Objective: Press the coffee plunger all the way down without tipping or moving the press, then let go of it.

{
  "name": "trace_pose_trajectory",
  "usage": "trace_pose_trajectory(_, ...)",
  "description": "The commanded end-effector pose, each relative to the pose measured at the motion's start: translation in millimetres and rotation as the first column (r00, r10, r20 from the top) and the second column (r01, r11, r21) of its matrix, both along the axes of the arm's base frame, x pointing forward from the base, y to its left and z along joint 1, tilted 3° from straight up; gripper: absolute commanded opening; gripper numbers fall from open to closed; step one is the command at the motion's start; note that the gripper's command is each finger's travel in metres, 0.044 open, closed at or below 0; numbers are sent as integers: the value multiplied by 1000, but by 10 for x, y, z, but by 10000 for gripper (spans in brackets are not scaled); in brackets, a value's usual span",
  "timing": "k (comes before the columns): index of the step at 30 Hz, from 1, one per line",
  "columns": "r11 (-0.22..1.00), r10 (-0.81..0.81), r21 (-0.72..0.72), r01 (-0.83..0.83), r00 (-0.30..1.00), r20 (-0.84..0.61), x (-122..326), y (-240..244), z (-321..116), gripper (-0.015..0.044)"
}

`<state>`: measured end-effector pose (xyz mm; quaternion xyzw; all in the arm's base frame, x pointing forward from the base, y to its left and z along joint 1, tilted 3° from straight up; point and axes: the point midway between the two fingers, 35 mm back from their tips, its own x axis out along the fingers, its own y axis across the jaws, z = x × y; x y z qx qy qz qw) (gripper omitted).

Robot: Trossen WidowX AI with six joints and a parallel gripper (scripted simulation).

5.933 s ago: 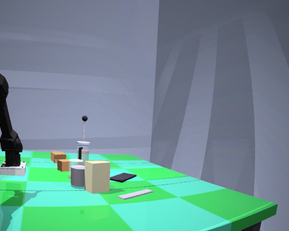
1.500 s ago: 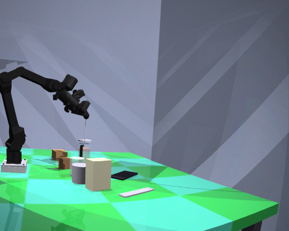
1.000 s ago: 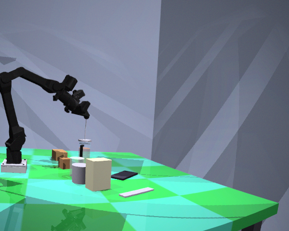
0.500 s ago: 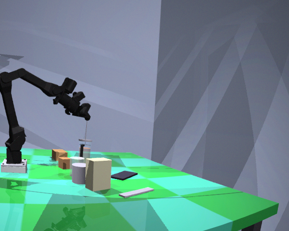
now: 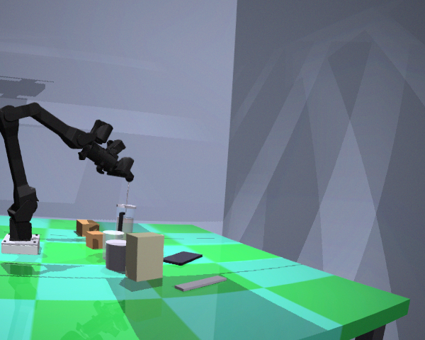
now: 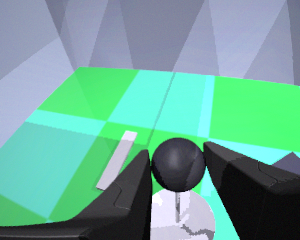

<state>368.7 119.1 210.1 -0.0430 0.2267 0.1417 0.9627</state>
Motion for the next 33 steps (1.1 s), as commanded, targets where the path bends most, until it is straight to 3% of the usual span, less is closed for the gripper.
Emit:
trace_pose_trajectory(1,1000,3,-26,-4,997,-71,-24,-9,-335,123)
trace_pose_trajectory(33,1000,2,-26,-4,998,-70,94,5,-713,123)
